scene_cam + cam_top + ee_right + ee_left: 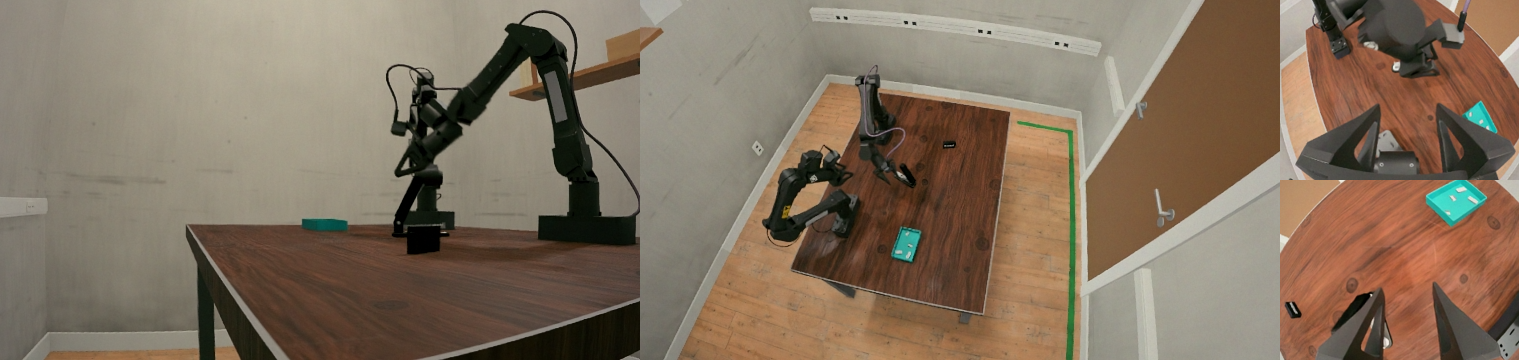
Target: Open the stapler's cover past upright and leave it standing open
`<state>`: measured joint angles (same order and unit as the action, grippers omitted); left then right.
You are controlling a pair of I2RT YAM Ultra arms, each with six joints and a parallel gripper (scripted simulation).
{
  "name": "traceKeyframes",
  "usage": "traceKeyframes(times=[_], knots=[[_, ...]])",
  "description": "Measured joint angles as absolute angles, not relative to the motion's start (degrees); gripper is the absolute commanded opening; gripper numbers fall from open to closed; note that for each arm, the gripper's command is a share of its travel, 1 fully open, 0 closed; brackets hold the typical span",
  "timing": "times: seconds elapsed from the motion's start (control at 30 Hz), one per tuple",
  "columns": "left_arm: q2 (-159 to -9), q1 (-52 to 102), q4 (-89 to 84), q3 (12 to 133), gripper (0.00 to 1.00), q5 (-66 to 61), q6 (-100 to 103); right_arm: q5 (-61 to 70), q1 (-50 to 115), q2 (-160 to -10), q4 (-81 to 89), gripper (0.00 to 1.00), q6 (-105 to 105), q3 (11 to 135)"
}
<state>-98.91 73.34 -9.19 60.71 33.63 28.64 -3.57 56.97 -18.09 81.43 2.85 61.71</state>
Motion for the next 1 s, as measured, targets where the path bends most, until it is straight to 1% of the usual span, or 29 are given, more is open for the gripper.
traceKeyframes(times=[0.13, 0.37, 0.7, 1.0], knots=[[-98.5, 76.4, 1.3, 53.9, 0.50, 38.5, 27.6, -3.6, 57.0, -18.1, 81.4, 0.57, 2.9, 61.7], [-97.6, 79.9, 17.3, 45.3, 0.50, 45.8, 26.1, -3.6, 57.0, -18.1, 81.4, 0.57, 2.9, 61.7], [-94.6, 87.9, 40.5, 26.9, 0.50, 59.0, 26.0, -3.6, 57.0, -18.1, 81.4, 0.57, 2.9, 61.7], [-98.0, 87.9, 54.6, 19.0, 0.50, 66.2, 23.6, -3.6, 57.0, -18.1, 81.4, 0.57, 2.9, 61.7]])
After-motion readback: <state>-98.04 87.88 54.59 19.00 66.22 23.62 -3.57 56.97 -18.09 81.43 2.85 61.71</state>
